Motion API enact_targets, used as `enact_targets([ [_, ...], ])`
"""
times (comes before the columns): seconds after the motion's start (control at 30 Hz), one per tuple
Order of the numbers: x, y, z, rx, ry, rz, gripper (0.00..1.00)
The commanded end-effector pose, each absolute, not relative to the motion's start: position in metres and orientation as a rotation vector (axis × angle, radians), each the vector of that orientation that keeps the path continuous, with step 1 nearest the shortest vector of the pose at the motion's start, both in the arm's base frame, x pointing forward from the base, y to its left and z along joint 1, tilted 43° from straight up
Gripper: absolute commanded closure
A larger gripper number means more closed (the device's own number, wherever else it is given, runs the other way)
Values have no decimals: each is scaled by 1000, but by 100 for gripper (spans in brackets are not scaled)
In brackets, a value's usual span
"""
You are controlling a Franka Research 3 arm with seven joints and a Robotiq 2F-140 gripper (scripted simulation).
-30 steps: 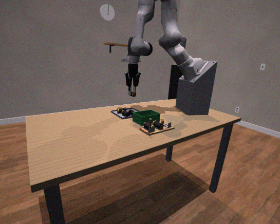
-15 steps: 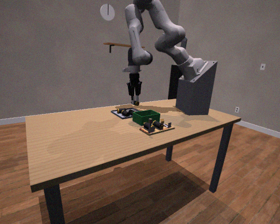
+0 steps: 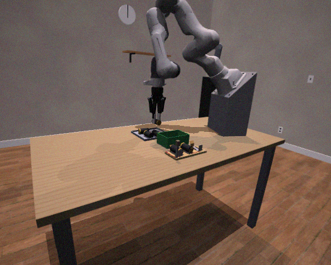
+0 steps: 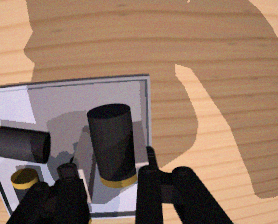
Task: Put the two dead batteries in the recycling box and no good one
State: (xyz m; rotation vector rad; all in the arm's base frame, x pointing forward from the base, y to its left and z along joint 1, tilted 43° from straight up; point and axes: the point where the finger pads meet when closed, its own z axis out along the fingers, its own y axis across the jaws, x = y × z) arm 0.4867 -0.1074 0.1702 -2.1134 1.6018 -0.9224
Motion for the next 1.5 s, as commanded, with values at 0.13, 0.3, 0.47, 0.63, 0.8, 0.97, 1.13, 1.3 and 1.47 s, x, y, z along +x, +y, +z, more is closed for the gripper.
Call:
enact_targets([
  [0.13, 488, -109, 173, -2093, 1615, -930, 84],
  [0.3, 488, -109, 173, -2093, 1615, -930, 84],
  [0.47, 488, -109, 173, -2093, 1615, -930, 84],
  [0.63, 488, -109, 173, -2093, 1615, -930, 84],
  [0.8, 488, -109, 173, -2086, 1621, -928, 84],
  [0.97, 488, -109, 173, -2042, 1660, -914, 84],
  [1.13, 488, -109, 173, -2028, 1672, -909, 84],
  [1.3, 488, -109, 173, -2028, 1672, -909, 84],
  [1.47, 489, -110, 174, -2028, 1672, -909, 84],
])
